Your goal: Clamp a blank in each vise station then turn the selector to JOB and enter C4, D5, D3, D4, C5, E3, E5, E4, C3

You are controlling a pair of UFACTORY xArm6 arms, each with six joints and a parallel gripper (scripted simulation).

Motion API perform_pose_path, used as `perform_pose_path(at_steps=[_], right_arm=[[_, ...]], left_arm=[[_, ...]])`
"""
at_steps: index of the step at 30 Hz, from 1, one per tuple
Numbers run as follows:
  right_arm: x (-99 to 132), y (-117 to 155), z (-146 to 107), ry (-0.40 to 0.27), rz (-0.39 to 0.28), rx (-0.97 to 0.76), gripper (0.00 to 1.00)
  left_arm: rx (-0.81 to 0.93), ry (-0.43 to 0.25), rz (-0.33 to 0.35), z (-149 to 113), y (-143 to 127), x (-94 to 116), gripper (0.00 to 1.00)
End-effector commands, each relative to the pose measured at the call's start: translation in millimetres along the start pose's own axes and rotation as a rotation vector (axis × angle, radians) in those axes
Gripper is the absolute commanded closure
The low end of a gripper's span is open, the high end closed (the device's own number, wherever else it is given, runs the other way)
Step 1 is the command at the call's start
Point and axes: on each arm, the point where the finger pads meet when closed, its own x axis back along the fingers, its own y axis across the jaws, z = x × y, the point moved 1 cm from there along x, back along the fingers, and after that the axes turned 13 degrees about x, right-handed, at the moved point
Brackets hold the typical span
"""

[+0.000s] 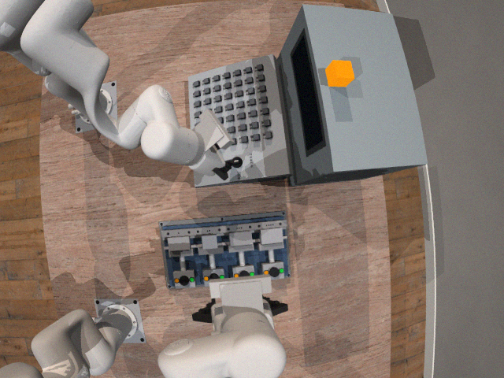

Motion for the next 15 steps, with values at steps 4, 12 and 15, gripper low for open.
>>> perform_pose_path(at_steps=[4,12,15], right_arm=[[1.8,0.5,0.1,0.001,-0.005,0.000,0.00],[1.8,0.5,0.1,0.001,-0.005,0.000,0.00],[1.8,0.5,0.1,0.001,-0.005,0.000,0.00]], left_arm=[[-0.388,0.018,0.000,2.7,13.7,-7.2,0.42],[-0.499,0.019,0.004,2.6,13.7,-7.2,0.42],[-0.499,0.019,0.004,2.6,13.7,-7.2,0.42]])
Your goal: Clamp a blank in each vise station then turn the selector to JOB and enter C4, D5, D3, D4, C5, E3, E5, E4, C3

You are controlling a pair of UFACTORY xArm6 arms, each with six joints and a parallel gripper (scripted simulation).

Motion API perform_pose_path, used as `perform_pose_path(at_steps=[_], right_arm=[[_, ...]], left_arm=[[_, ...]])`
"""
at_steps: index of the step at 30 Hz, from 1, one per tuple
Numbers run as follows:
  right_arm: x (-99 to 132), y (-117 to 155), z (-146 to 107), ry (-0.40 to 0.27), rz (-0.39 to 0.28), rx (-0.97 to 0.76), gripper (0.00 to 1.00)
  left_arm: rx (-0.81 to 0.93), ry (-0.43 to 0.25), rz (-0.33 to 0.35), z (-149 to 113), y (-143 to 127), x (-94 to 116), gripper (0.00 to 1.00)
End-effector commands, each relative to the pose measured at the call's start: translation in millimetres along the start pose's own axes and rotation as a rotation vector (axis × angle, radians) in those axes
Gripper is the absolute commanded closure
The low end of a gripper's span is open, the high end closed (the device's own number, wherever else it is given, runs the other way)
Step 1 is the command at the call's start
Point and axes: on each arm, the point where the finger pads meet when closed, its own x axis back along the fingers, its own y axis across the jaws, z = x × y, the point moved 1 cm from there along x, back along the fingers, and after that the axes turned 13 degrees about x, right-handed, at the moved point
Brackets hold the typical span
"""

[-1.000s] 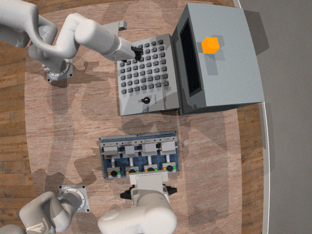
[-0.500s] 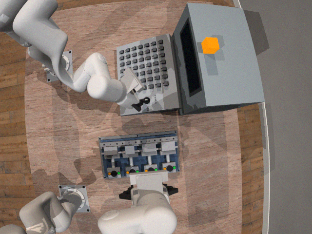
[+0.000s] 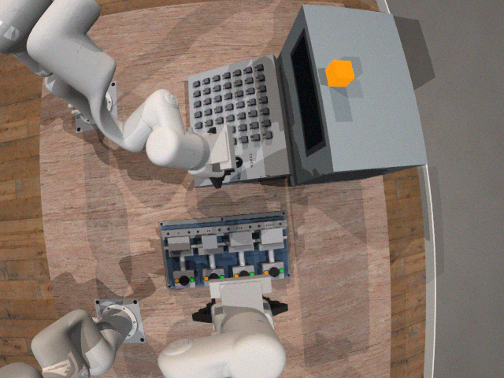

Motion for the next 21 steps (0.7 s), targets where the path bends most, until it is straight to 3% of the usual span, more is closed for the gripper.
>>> perform_pose_path(at_steps=[1,8,21], right_arm=[[1.8,0.5,0.1,0.001,-0.005,0.000,0.00],[1.8,0.5,0.1,0.001,-0.005,0.000,0.00],[1.8,0.5,0.1,0.001,-0.005,0.000,0.00]], left_arm=[[-0.002,-0.001,-0.004,1.5,1.3,1.3,0.42],[-0.002,-0.001,-0.004,1.5,1.3,-1.4,0.42],[-0.002,-0.001,-0.004,1.5,1.3,-25.2,0.42]])
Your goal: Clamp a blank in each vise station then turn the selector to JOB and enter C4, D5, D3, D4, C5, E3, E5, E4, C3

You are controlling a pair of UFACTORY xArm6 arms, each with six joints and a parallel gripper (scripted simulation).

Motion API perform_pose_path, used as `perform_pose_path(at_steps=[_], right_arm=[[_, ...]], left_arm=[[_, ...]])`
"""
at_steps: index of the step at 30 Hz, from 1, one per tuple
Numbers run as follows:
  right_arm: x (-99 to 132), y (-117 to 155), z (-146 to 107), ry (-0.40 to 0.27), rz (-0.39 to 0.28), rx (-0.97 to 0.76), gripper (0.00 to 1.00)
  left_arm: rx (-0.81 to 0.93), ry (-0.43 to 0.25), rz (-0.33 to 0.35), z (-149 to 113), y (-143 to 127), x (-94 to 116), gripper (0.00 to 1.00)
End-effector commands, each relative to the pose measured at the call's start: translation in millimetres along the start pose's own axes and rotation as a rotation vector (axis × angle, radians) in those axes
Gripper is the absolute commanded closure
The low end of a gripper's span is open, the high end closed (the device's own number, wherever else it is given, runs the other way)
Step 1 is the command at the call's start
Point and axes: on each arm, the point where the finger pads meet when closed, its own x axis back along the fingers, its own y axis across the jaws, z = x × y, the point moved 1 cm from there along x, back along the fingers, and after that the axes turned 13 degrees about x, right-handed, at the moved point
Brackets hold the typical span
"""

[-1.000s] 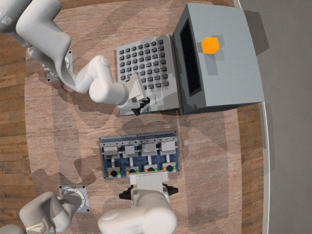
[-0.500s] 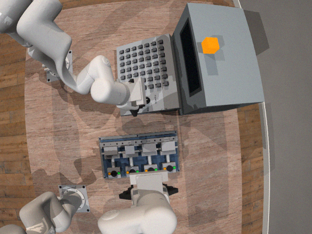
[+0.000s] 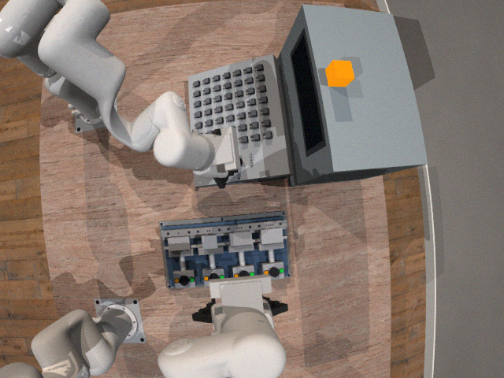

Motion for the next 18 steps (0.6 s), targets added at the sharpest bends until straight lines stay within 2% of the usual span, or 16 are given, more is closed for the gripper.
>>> perform_pose_path(at_steps=[1,18], right_arm=[[1.8,0.5,0.1,0.001,-0.005,0.000,0.00],[1.8,0.5,0.1,0.001,-0.005,0.000,0.00]], left_arm=[[0.002,0.005,-0.004,2.3,1.7,-3.1,0.42],[0.002,0.005,-0.004,2.4,1.8,-11.2,0.42]])
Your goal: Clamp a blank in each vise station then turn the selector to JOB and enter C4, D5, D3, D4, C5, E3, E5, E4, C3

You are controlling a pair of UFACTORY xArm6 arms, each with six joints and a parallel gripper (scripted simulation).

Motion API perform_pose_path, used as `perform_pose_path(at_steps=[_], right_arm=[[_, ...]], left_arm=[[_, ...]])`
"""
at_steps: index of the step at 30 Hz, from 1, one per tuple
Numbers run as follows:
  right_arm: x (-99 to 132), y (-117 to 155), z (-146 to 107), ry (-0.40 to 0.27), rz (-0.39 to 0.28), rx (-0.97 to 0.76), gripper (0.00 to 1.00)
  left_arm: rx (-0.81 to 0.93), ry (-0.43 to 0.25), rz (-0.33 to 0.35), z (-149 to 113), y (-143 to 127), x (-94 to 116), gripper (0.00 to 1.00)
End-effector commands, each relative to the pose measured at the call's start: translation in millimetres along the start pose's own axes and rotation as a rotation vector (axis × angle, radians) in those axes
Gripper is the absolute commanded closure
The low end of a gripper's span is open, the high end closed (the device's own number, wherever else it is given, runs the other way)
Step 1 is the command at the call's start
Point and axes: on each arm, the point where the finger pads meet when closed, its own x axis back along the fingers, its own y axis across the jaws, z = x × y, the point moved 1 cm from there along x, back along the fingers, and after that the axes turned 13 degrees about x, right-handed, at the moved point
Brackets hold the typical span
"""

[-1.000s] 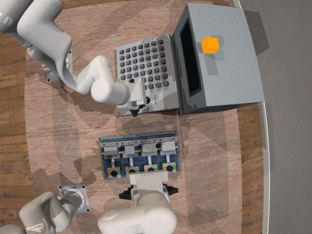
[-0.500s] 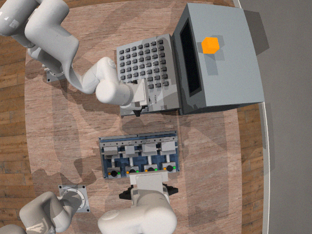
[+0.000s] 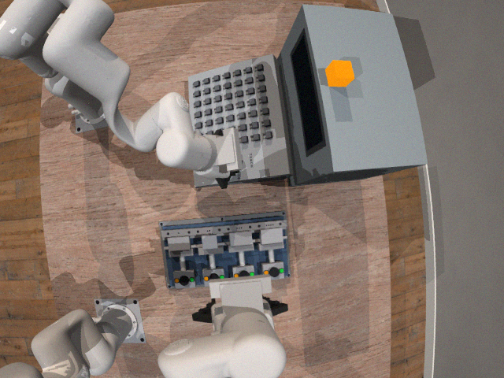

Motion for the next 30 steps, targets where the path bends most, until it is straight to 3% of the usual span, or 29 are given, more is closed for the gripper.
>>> perform_pose_path(at_steps=[1,9,18,19,30], right_arm=[[1.8,0.5,0.1,0.001,-0.005,0.000,0.00],[1.8,0.5,0.1,0.001,-0.005,0.000,0.00],[1.8,0.5,0.1,0.001,-0.005,0.000,0.00],[1.8,0.5,0.1,0.001,-0.005,0.000,0.00],[1.8,0.5,0.1,0.001,-0.005,0.000,0.00]], left_arm=[[0.001,0.003,-0.003,1.7,1.2,-4.2,0.42],[0.001,0.003,-0.003,1.7,1.2,-17.5,0.42],[0.001,0.003,-0.003,1.7,1.2,-18.7,0.42],[0.001,0.003,-0.003,1.7,1.2,-18.7,1.00],[0.001,0.003,-0.003,1.7,1.2,-18.7,1.00]])
